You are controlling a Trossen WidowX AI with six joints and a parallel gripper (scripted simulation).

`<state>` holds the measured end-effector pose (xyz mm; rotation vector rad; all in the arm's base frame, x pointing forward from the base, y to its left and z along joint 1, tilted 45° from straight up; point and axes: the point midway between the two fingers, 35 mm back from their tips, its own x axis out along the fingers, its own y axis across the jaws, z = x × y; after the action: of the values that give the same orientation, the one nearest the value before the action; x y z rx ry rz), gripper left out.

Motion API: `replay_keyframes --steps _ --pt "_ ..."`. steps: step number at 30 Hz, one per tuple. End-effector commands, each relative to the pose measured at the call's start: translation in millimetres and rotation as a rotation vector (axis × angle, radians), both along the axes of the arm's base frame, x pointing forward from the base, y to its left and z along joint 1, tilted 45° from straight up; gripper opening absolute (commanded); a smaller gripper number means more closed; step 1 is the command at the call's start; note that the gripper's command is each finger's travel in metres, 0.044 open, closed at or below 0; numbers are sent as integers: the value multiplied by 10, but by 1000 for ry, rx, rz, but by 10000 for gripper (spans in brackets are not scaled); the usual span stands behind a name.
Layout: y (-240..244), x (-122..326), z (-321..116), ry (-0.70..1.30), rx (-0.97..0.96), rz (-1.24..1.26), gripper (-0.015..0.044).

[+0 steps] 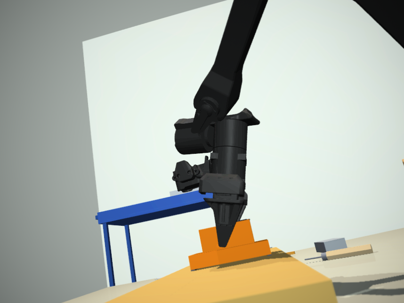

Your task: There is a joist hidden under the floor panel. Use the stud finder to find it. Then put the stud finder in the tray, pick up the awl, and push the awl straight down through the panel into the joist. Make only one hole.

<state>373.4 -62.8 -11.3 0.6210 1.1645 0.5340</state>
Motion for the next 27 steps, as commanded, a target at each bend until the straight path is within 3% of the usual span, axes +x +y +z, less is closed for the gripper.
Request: replay_keyframes --steps 1,27 --pt "90 -5 77 -4 7 4 0" --pt "504 -44 479 -3 10 4 0"
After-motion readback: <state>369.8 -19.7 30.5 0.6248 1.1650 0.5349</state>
